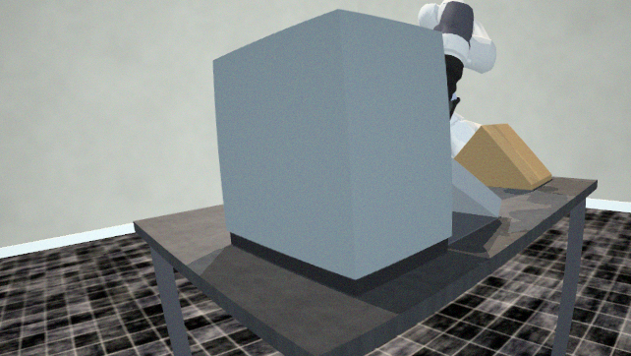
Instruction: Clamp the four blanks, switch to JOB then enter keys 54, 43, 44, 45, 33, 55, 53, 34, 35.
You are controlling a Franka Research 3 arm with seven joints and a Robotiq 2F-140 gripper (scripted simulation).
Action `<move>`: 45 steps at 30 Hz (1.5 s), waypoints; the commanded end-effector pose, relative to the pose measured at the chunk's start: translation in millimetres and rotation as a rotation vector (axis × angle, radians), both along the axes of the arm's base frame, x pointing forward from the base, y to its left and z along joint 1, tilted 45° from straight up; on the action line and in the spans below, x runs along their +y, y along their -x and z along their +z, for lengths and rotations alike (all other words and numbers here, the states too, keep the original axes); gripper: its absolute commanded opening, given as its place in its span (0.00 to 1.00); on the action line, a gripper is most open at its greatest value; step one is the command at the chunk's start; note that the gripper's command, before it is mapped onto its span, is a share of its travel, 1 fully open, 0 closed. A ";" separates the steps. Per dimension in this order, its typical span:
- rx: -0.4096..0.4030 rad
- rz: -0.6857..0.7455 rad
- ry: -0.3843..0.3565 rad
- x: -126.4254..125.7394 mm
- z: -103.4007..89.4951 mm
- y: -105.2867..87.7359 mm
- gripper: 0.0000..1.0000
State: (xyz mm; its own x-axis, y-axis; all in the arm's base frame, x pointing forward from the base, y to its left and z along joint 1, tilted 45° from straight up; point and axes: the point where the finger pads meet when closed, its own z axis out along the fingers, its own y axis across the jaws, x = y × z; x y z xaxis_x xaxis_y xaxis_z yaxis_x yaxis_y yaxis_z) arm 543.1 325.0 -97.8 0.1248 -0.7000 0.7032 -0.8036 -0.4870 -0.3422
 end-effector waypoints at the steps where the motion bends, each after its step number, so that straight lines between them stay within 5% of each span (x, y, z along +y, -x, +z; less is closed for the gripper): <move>1: -0.002 -0.013 -0.001 -5.8 -4.2 -2.1 0.00; 45: -0.002 -0.013 -0.001 -13.6 -13.4 -10.6 0.00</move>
